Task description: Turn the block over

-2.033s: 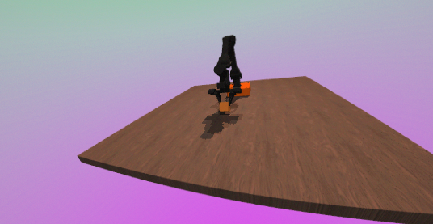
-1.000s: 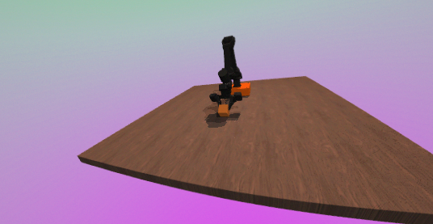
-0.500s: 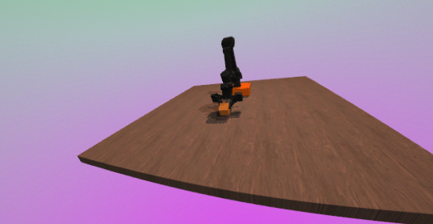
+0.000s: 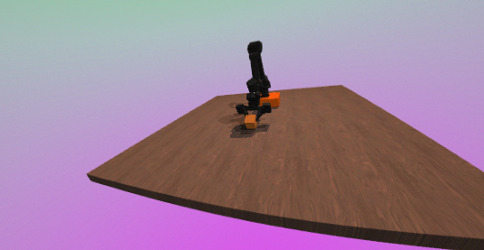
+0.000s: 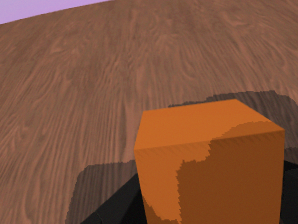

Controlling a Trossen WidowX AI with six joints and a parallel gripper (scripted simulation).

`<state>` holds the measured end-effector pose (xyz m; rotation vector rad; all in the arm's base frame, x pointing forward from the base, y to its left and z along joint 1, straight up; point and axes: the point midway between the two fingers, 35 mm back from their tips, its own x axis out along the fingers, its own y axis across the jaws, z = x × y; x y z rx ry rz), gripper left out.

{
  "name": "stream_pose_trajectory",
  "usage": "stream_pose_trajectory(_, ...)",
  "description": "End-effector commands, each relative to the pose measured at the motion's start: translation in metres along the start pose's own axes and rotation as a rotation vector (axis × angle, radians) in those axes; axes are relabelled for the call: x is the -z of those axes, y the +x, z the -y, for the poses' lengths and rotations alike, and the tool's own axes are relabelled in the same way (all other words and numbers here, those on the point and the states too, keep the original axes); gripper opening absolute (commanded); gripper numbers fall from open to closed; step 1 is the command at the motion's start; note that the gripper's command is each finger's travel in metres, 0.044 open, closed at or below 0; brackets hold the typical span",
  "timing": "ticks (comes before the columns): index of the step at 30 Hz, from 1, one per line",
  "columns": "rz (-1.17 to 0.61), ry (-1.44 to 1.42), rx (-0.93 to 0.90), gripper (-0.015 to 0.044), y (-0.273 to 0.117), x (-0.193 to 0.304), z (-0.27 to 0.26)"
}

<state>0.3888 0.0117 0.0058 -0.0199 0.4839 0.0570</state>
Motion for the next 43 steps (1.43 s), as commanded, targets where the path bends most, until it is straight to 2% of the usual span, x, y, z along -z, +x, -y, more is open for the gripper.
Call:
stream_pose_trajectory(1, 0.007, 0.003, -0.004, 0.0105, 0.0000, -0.0013, -0.0005)
stream_pose_trajectory(14, 0.007, 0.003, -0.004, 0.0440, 0.0000, -0.0013, -0.0005)
stream_pose_trajectory(43, 0.007, 0.003, -0.004, 0.0440, 0.0000, -0.0013, -0.0005)
